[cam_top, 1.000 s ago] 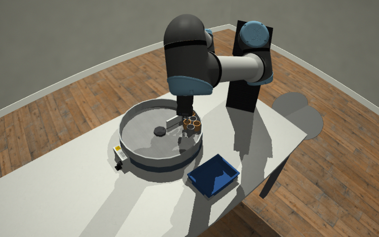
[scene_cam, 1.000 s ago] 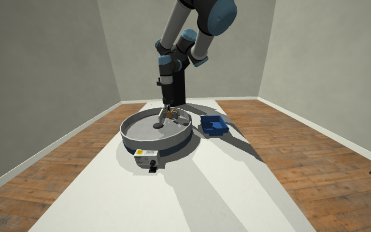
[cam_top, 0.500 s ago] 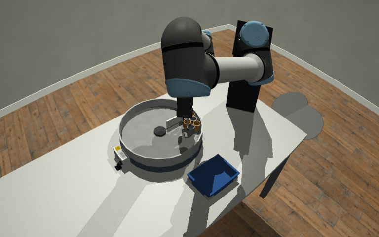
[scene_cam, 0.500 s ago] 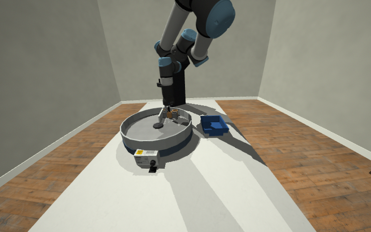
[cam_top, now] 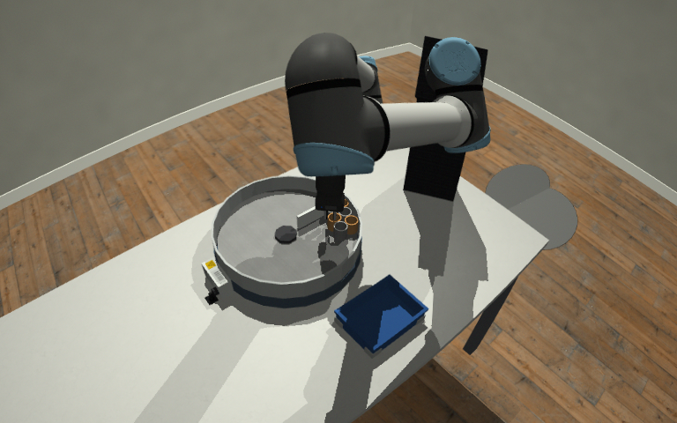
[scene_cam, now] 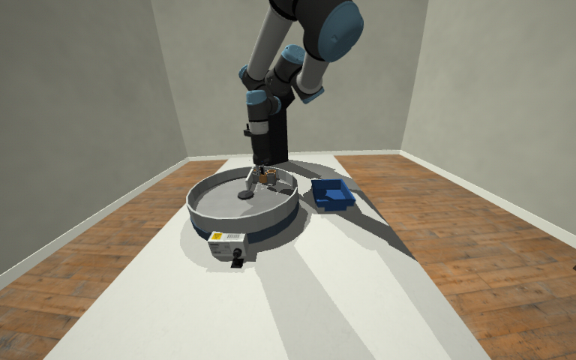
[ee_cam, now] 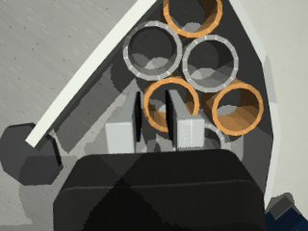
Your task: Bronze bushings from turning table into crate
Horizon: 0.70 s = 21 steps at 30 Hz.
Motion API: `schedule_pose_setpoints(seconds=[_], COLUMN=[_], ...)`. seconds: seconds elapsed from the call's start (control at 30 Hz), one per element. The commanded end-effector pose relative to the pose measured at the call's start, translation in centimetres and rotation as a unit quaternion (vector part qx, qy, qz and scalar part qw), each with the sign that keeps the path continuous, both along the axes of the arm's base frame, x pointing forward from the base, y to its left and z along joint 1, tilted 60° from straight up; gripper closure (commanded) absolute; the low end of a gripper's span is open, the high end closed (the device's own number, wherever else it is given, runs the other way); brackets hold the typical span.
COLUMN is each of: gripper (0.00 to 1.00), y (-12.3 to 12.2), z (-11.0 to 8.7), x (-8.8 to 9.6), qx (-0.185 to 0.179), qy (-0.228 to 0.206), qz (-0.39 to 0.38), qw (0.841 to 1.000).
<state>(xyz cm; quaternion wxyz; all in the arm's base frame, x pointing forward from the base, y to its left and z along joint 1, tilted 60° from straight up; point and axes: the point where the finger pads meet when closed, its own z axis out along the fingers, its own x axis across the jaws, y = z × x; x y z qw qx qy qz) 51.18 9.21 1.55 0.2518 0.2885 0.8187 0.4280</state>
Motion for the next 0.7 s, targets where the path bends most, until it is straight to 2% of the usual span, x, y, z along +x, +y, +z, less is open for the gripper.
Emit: schedule_pose_setpoints(seconds=[0.0, 0.67], gripper=[0.55, 0.55], y=[0.24, 0.70], z=[-0.23, -0.64], x=[0.34, 0.89], qx=[0.000, 0.000], qy=[0.000, -0.001], qz=[0.000, -0.001], qw=[1.000, 1.000])
